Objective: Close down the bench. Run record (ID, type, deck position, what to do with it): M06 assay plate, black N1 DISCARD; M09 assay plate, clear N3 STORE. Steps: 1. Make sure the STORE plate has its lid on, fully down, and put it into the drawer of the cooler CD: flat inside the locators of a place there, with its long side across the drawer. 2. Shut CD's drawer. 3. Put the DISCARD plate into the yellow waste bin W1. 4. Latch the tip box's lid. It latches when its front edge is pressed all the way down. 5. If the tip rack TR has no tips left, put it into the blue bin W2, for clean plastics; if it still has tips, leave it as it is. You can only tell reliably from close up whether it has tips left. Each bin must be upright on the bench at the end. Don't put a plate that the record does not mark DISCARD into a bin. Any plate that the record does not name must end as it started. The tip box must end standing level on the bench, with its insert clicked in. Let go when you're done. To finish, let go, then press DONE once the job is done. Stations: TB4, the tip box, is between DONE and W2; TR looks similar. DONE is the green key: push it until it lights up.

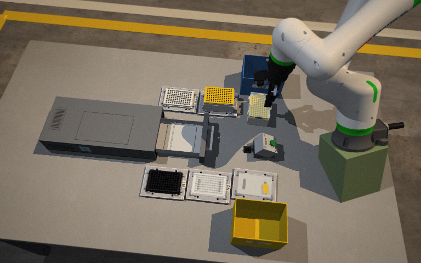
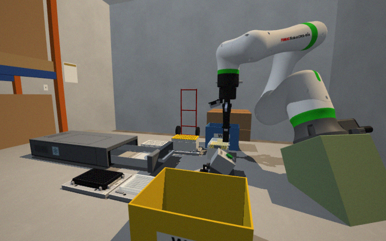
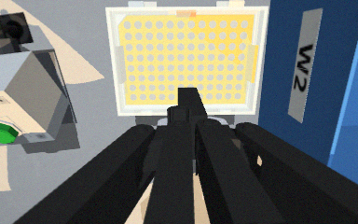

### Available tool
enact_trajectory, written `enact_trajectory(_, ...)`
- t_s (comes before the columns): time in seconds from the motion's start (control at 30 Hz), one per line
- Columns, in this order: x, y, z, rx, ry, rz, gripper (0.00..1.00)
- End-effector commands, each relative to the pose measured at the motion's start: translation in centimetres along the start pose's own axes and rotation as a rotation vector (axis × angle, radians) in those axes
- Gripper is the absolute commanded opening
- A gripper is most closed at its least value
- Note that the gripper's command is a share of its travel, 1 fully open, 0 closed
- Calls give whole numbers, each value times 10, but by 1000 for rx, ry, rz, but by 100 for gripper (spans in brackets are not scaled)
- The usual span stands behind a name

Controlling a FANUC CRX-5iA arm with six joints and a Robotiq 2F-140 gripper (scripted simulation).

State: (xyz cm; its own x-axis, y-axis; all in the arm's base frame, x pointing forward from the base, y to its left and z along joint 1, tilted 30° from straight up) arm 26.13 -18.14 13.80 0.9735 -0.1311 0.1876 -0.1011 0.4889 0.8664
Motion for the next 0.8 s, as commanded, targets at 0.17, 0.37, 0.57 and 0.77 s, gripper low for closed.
enact_trajectory(0.17, 0, 6, 0, 0, 0, 1, 10)
enact_trajectory(0.37, 0, 14, 0, 0, 0, 1, 10)
enact_trajectory(0.57, 0, 26, 0, 0, 0, 1, 10)
enact_trajectory(0.77, 0, 36, 0, 0, 0, 1, 10)
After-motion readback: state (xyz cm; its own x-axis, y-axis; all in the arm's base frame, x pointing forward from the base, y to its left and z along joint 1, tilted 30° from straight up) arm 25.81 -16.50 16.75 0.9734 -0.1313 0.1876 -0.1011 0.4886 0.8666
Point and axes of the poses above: the point where the finger pads meet when closed, its own y axis back along the fingers, its own z axis across the jaws, x = y × z, the point moved 4 cm from there along y, back along the fingers, and after that the axes turned 2 degrees about y, right-handed, at the moved point
